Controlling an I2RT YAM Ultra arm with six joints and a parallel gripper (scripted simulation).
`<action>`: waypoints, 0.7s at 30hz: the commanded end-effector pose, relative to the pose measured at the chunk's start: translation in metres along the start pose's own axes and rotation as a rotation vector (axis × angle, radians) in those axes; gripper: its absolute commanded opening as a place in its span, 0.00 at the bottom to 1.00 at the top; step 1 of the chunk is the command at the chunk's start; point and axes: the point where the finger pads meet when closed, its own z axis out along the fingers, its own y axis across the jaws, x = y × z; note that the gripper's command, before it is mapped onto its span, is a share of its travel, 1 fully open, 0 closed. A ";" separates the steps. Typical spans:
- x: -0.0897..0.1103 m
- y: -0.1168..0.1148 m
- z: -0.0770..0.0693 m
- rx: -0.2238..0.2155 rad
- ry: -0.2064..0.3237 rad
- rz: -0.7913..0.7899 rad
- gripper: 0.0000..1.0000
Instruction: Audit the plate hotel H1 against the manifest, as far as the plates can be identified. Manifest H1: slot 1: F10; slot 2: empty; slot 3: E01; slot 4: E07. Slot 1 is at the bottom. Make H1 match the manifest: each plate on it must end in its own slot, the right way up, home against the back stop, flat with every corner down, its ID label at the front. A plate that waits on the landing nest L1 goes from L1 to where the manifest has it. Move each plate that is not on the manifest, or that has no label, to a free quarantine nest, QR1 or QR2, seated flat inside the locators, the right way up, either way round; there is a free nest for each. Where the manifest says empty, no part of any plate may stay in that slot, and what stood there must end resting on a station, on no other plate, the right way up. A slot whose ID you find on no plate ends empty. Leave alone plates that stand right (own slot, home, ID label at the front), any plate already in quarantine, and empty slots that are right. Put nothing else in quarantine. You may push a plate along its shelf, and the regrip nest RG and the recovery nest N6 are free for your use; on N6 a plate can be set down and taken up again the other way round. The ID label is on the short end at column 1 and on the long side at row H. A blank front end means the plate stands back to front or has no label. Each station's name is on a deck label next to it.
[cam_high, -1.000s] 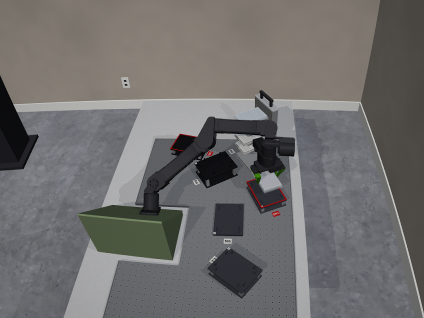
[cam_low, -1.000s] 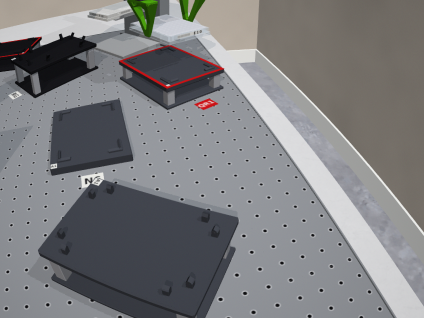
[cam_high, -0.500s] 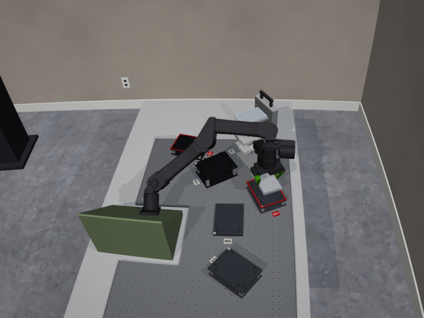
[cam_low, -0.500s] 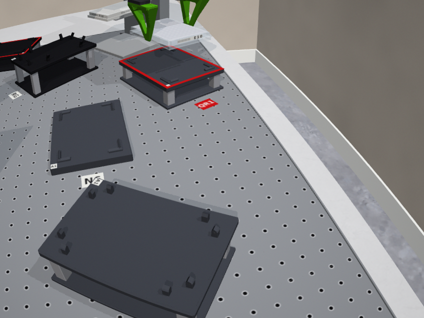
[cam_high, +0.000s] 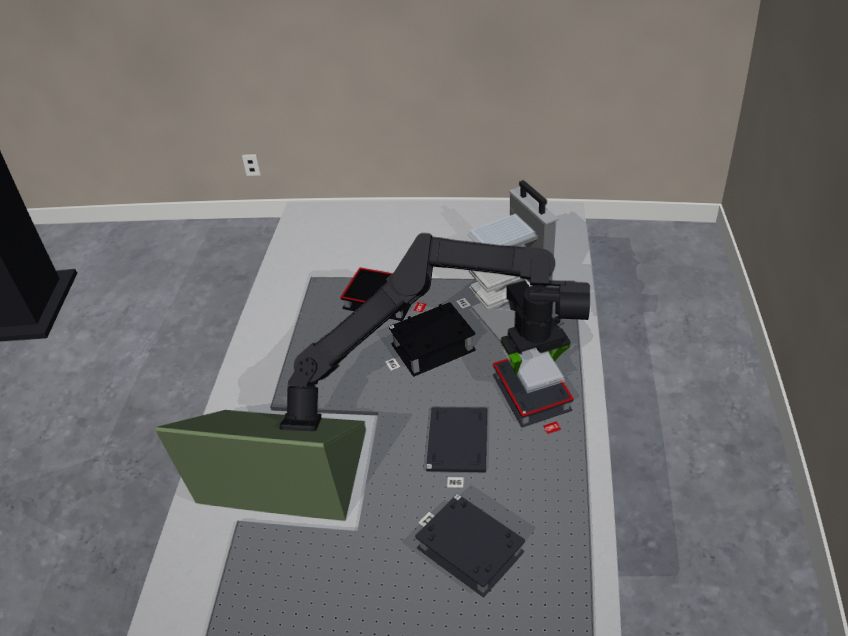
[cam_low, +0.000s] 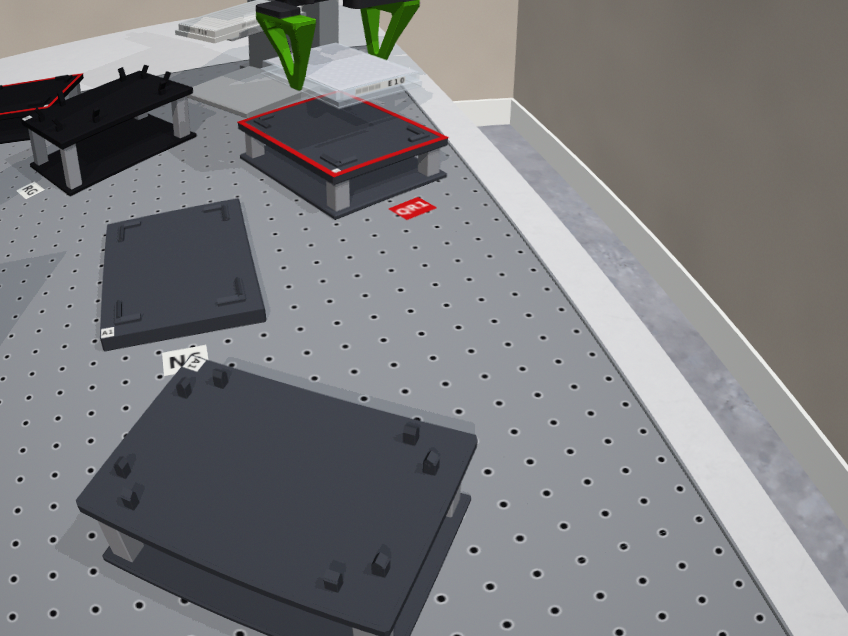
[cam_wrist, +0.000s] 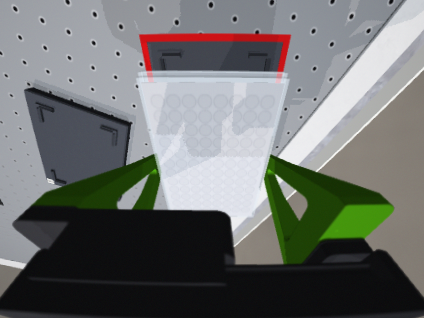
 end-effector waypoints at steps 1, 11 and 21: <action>-0.003 -0.003 -0.007 0.022 0.005 -0.005 0.86; -0.004 -0.004 -0.002 0.022 0.005 -0.005 0.86; -0.004 -0.004 0.004 0.022 0.005 -0.005 0.86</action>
